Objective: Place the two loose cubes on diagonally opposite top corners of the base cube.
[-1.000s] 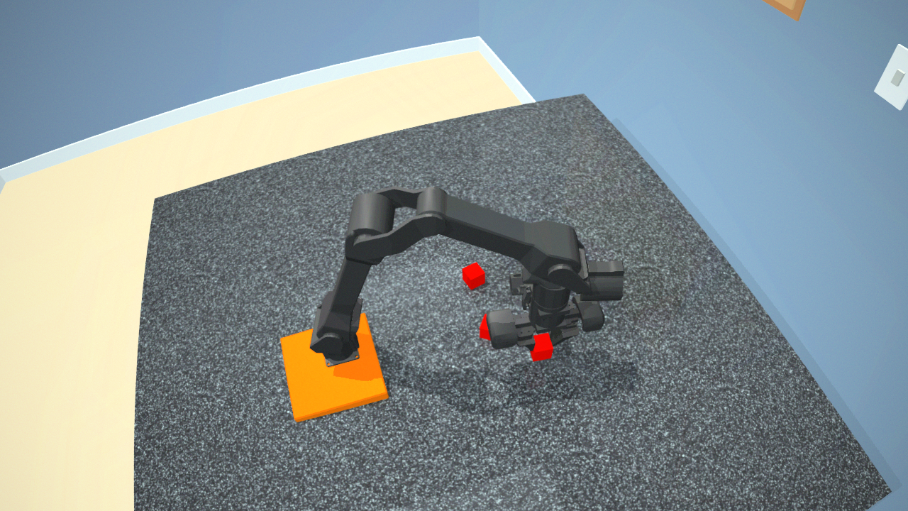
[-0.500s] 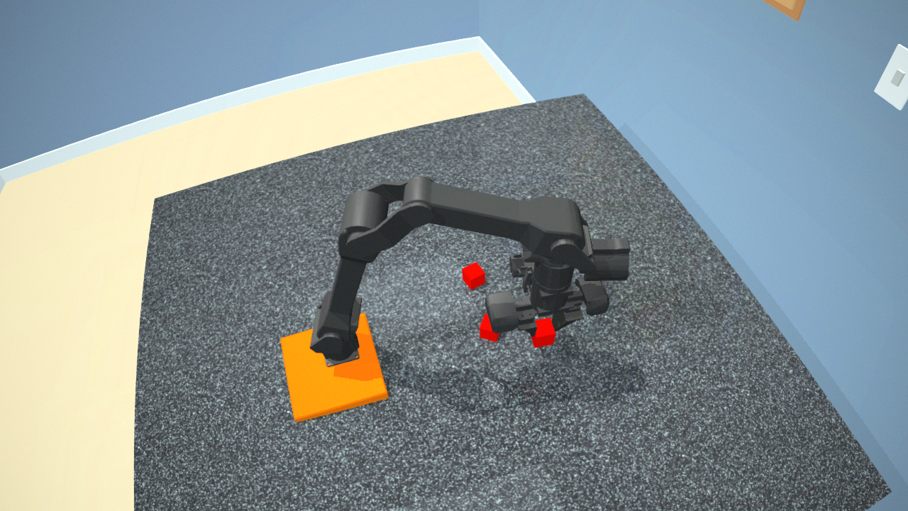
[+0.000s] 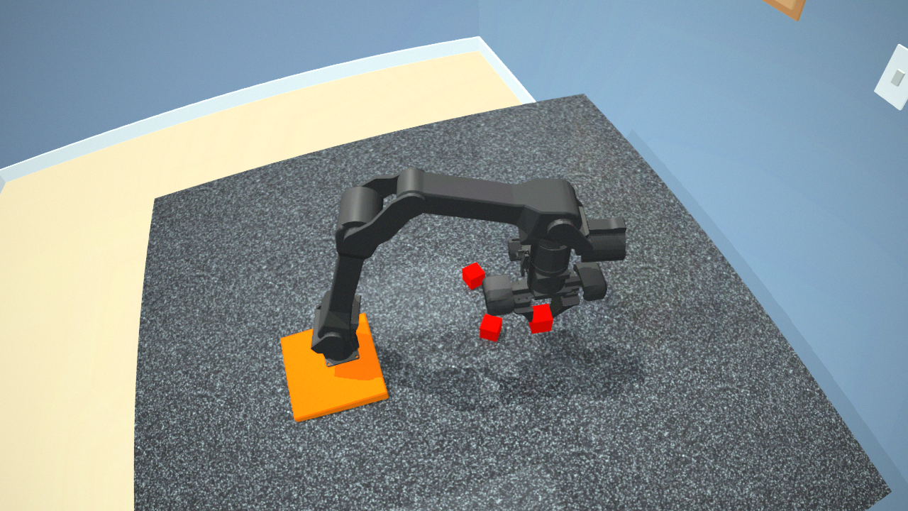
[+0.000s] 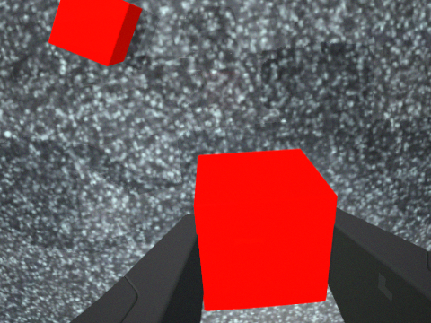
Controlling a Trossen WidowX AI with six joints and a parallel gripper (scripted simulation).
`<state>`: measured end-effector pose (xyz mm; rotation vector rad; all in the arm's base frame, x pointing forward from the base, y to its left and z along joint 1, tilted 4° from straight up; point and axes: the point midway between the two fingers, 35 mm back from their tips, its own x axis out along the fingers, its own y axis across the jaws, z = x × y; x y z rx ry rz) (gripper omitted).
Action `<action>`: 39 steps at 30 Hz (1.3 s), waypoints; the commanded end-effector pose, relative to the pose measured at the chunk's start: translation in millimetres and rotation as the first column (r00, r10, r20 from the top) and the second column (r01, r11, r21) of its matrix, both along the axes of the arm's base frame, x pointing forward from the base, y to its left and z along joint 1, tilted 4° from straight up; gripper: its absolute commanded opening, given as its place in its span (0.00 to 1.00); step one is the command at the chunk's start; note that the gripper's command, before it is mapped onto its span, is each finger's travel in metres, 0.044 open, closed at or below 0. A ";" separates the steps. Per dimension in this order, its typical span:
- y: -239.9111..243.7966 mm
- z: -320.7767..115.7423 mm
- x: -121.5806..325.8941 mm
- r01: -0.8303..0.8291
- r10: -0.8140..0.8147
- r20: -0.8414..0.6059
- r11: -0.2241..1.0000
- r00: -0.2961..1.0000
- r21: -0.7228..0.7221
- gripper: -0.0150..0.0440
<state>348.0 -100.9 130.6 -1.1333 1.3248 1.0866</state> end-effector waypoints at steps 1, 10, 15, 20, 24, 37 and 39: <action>13.7 -3.2 1.5 0.023 -0.023 0.001 1.000 1.000 0.000 0.43; 42.4 -9.7 3.4 0.070 -0.070 0.005 0.998 0.998 0.002 0.43; 58.3 -13.3 3.4 0.097 -0.097 0.006 0.995 0.995 0.003 0.43; 74.0 -16.9 2.6 0.123 -0.123 0.007 0.992 0.992 0.005 0.43; 86.5 -19.8 1.4 0.144 -0.144 0.008 0.990 0.990 0.006 0.43; 126.2 -29.3 -5.9 0.211 -0.211 0.010 0.977 0.977 0.008 0.43; 132.2 -30.7 -7.5 0.221 -0.222 0.010 0.975 0.975 0.008 0.43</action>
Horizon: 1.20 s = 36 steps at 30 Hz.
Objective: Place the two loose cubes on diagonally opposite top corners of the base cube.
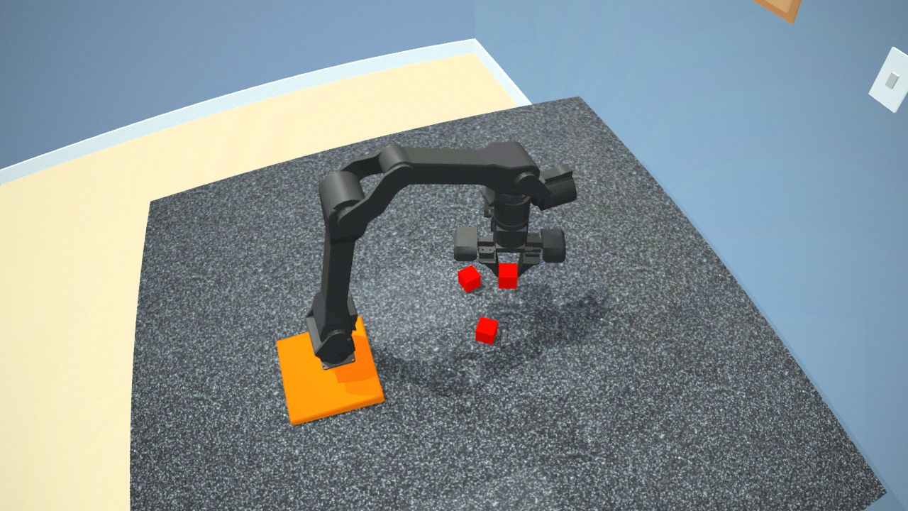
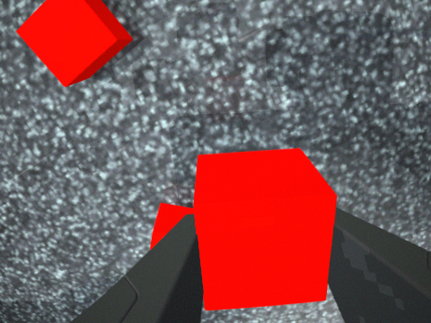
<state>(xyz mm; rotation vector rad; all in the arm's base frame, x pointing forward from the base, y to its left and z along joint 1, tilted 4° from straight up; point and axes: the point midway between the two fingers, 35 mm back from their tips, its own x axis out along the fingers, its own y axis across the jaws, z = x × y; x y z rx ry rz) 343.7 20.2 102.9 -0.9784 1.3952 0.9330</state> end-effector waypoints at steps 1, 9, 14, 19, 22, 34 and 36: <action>14.0 -3.8 -4.0 0.027 -0.027 0.000 1.000 1.000 0.004 0.43; 37.3 -9.6 -11.6 0.069 -0.069 0.001 0.998 0.998 0.005 0.43; 51.3 -13.3 -17.3 0.095 -0.095 0.001 0.995 0.995 0.005 0.43; 64.9 -16.9 -23.6 0.122 -0.122 0.001 0.993 0.993 0.005 0.43; 72.9 -19.1 -27.6 0.137 -0.137 0.001 0.991 0.991 0.005 0.43; 94.6 -25.2 -40.4 0.182 -0.182 0.001 0.983 0.983 0.005 0.43; 94.6 -25.2 -40.4 0.182 -0.182 0.001 0.983 0.983 0.005 0.43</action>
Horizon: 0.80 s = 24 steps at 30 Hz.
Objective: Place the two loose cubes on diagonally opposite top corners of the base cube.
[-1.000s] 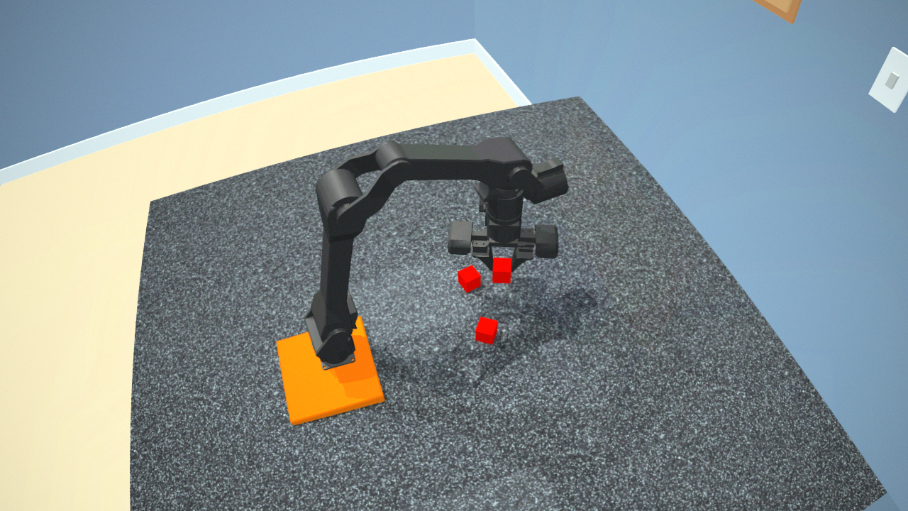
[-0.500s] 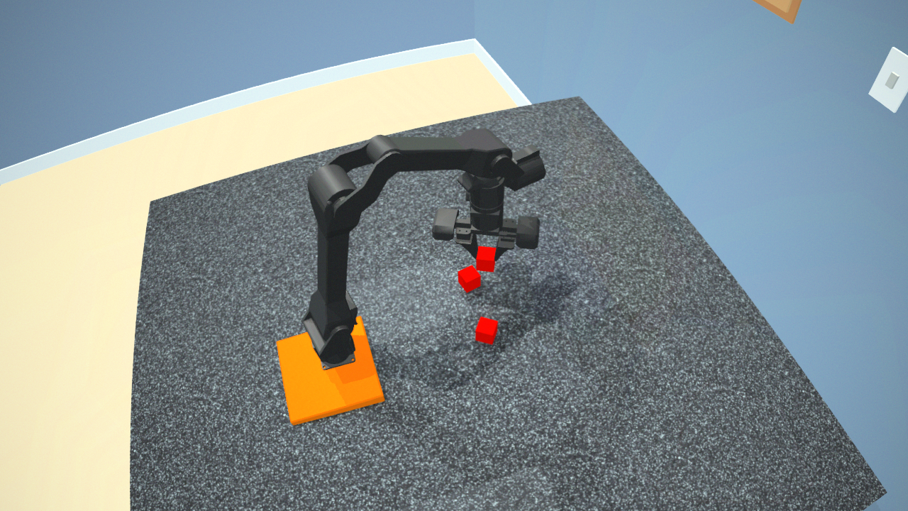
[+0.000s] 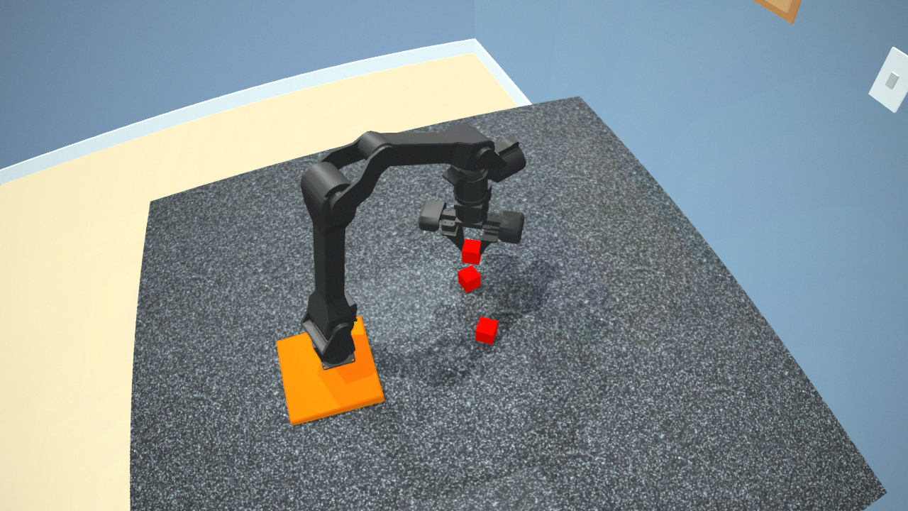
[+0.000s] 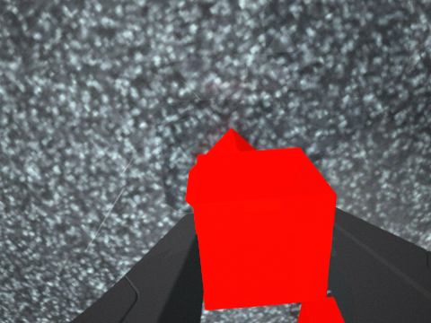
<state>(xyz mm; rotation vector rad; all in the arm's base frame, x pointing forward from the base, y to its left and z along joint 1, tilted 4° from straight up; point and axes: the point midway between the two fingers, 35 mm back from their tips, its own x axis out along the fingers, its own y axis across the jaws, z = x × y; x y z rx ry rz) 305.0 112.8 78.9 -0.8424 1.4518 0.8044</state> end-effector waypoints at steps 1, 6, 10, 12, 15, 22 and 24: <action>2.1 -1.1 -1.6 0.010 -0.010 -0.001 1.000 1.000 0.003 0.43; 2.1 -1.1 -1.6 0.010 -0.010 -0.001 1.000 1.000 0.003 0.43; 2.0 -2.5 -1.6 0.010 -0.010 -0.001 1.000 1.000 0.003 0.43; 1.9 -6.3 -1.5 0.011 -0.011 -0.001 1.000 1.000 0.003 0.43; 1.6 -12.6 -1.5 0.012 -0.012 -0.001 1.000 1.000 0.003 0.43; 0.8 -26.7 -1.9 0.013 -0.013 -0.001 1.000 1.000 0.003 0.43; 0.7 -28.0 -2.0 0.014 -0.014 -0.001 1.000 1.000 0.003 0.43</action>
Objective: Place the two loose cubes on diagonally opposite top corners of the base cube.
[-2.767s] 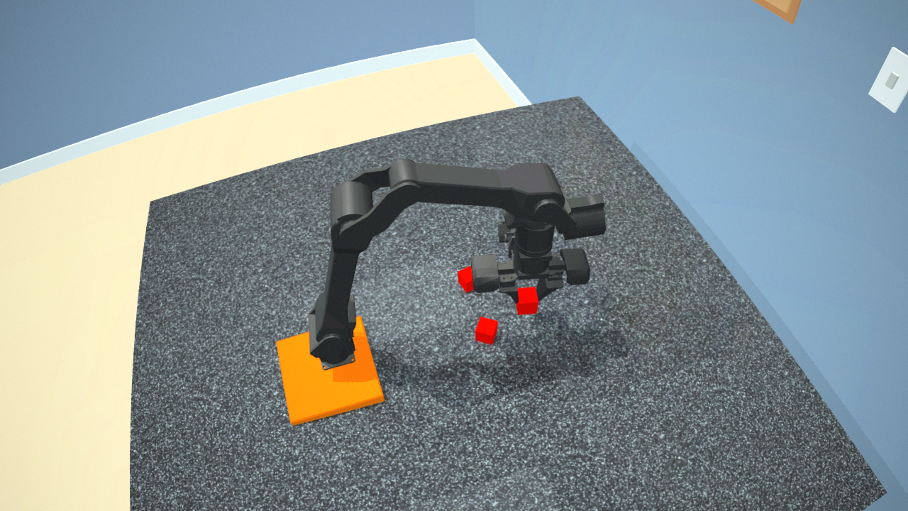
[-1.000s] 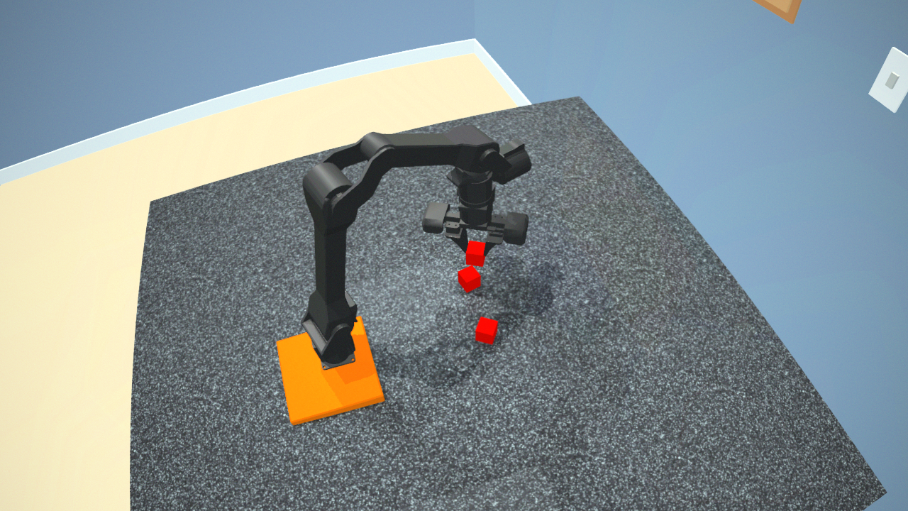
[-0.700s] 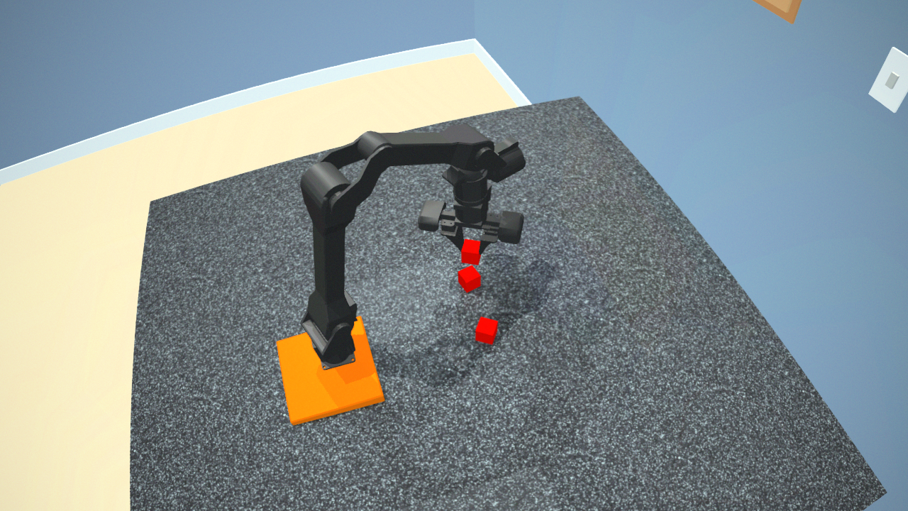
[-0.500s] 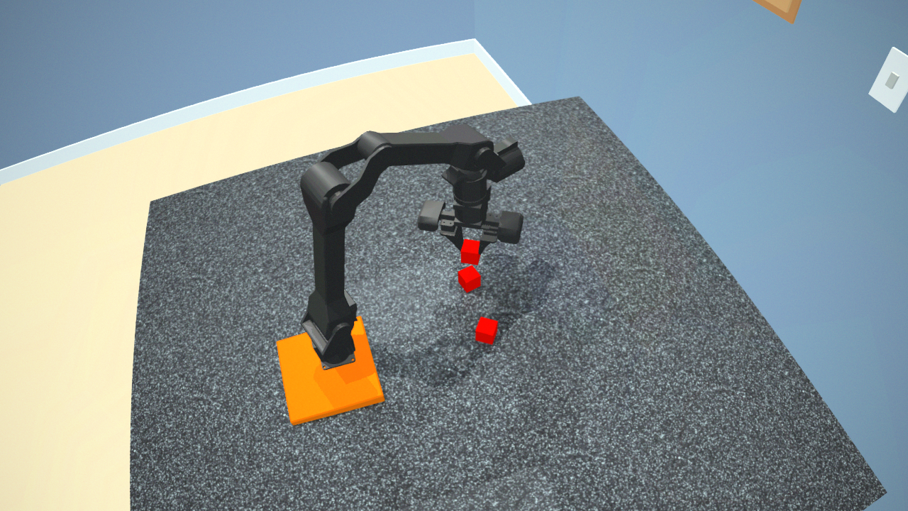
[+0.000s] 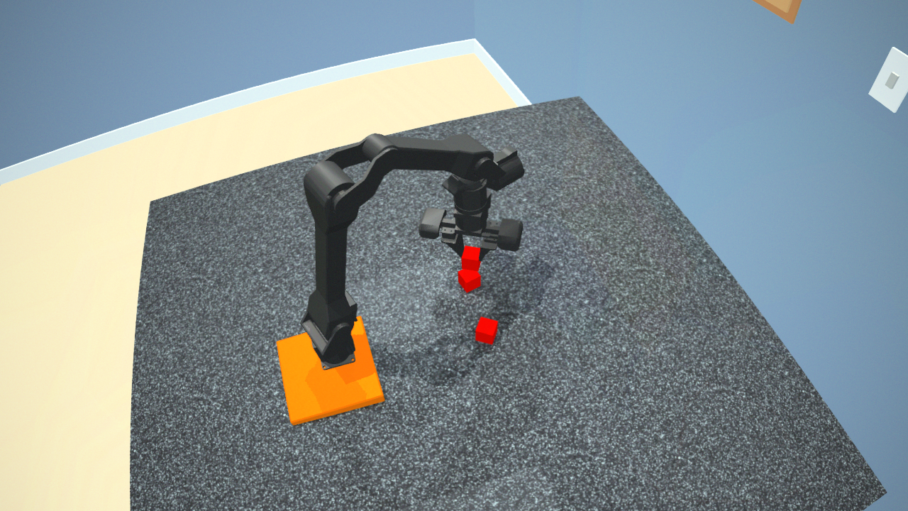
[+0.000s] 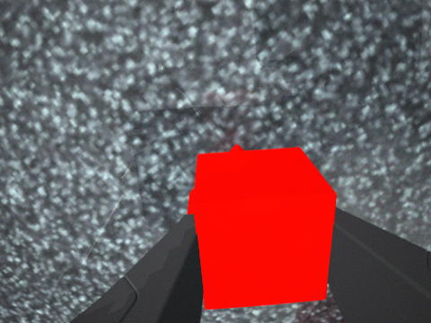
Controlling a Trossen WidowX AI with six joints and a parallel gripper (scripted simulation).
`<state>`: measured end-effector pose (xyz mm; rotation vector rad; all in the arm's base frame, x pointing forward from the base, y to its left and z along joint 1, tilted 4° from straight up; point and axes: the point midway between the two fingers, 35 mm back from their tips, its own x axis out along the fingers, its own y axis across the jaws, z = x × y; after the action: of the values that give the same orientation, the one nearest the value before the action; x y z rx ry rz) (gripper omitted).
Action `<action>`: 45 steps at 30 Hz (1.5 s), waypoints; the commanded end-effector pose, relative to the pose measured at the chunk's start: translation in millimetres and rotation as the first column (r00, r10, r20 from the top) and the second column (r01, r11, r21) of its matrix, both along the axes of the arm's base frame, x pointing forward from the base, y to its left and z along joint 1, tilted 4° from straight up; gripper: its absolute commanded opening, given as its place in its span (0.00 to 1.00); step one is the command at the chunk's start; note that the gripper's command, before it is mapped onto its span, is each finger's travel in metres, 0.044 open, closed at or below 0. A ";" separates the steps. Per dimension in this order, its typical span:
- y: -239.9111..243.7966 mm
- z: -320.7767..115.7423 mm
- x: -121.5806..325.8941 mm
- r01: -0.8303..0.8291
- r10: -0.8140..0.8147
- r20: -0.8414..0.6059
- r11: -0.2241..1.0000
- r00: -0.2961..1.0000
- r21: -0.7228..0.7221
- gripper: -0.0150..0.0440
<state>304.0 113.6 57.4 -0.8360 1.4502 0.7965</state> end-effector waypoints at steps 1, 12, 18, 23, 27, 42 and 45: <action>-0.1 -6.5 -1.0 0.005 -0.005 -0.005 1.000 1.000 0.001 0.43; -0.2 -7.7 -1.0 0.003 -0.003 -0.005 1.000 1.000 0.002 0.43; -0.2 -8.0 -1.0 0.002 -0.002 -0.005 1.000 1.000 0.002 0.43; -0.2 -8.0 -1.0 0.002 -0.002 -0.005 1.000 1.000 0.002 0.43; -0.2 -8.0 -1.0 0.002 -0.002 -0.005 1.000 1.000 0.002 0.48; -0.1 5.8 -0.8 0.001 -0.001 -0.005 1.000 1.000 -0.002 0.60; 0.0 10.5 -0.6 0.001 -0.001 -0.005 1.000 1.000 -0.002 0.60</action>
<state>303.0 113.3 61.5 -0.8360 1.4570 0.7983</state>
